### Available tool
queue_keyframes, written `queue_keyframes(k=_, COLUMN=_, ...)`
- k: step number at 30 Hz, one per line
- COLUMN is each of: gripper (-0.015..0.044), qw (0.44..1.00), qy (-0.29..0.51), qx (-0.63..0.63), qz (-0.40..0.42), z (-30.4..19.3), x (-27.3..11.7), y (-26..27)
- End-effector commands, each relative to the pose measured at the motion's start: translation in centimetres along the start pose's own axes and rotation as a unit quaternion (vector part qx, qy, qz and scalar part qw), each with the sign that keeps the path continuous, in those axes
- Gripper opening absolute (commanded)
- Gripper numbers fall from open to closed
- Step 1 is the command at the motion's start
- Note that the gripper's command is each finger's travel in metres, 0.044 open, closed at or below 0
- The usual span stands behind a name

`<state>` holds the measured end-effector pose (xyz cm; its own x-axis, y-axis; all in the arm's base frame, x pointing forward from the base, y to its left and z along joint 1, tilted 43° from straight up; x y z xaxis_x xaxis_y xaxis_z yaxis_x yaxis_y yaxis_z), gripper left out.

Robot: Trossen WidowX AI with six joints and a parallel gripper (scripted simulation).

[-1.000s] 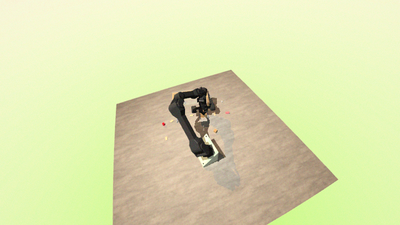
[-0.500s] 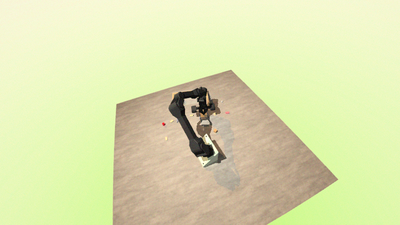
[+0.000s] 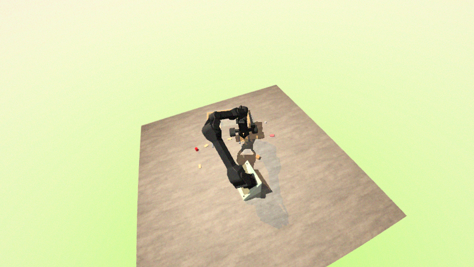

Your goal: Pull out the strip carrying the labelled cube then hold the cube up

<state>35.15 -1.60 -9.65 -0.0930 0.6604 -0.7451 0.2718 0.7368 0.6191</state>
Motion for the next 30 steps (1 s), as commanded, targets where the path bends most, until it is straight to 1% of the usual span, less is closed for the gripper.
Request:
queue_keyframes(k=1, gripper=0.0, qw=1.0, qy=0.01, qx=0.002, qz=0.0, z=-1.1, x=0.4, y=-0.1)
queue_keyframes(k=30, gripper=0.0, qw=1.0, qy=0.011, qx=0.003, qz=0.0, z=-5.5, x=0.4, y=-0.6)
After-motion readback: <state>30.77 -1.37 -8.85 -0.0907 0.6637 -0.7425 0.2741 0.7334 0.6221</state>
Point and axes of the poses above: the point midway between the two fingers, 35 mm back from their tips, its own x axis out along the fingers, its own y axis across the jaws, z = x × y, the point moved 3 cm from there along -x, back along the fingers, and after that the axes turned 5 degrees about x, right-handed, at the moved point
